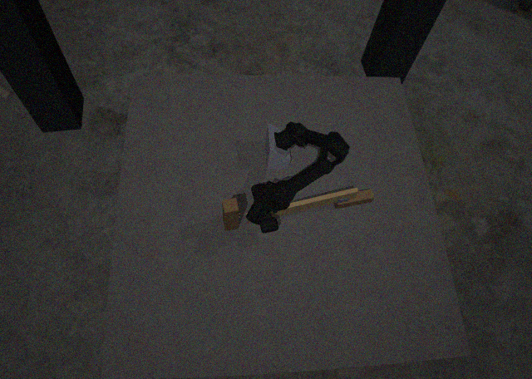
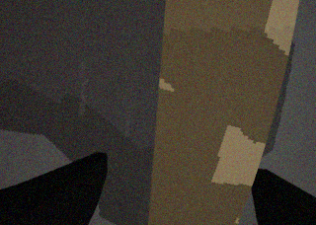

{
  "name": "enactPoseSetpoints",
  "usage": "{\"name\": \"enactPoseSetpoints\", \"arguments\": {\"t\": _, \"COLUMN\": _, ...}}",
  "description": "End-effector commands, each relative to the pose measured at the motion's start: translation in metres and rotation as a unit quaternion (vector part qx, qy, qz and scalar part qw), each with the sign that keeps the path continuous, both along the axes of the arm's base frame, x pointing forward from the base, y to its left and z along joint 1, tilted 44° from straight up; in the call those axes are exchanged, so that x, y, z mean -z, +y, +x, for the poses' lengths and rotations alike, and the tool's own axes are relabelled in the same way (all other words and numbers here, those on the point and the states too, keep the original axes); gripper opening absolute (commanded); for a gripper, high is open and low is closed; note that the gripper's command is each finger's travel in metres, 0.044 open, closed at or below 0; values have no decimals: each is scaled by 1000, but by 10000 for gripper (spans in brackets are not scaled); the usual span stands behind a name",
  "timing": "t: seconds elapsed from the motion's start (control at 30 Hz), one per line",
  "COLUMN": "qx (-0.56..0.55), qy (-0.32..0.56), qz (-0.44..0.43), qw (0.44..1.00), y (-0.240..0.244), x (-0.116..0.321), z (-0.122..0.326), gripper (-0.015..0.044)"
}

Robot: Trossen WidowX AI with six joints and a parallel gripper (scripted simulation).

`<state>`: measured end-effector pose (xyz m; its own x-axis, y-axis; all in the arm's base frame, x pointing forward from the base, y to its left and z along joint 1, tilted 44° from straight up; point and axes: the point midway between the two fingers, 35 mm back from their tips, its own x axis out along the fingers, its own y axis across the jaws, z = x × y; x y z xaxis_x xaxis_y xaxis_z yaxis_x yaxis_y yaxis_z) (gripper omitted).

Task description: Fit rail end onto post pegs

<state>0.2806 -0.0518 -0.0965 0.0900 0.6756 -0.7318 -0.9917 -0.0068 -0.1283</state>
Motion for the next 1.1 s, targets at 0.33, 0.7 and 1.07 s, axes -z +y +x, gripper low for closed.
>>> {"name": "enactPoseSetpoints", "arguments": {"t": 0.33, "qx": 2, "qy": 1, "qz": 2, "qw": 1000, "y": 1, "x": 0, "z": 0, "gripper": 20}}
{"name": "enactPoseSetpoints", "arguments": {"t": 0.7, "qx": 2, "qy": 1, "qz": 2, "qw": 1000, "y": 1, "x": 0, "z": 0, "gripper": 0}}
{"name": "enactPoseSetpoints", "arguments": {"t": 1.07, "qx": 2, "qy": 1, "qz": 1, "qw": 1000, "y": -2, "x": -2, "z": -1, "gripper": 0}}
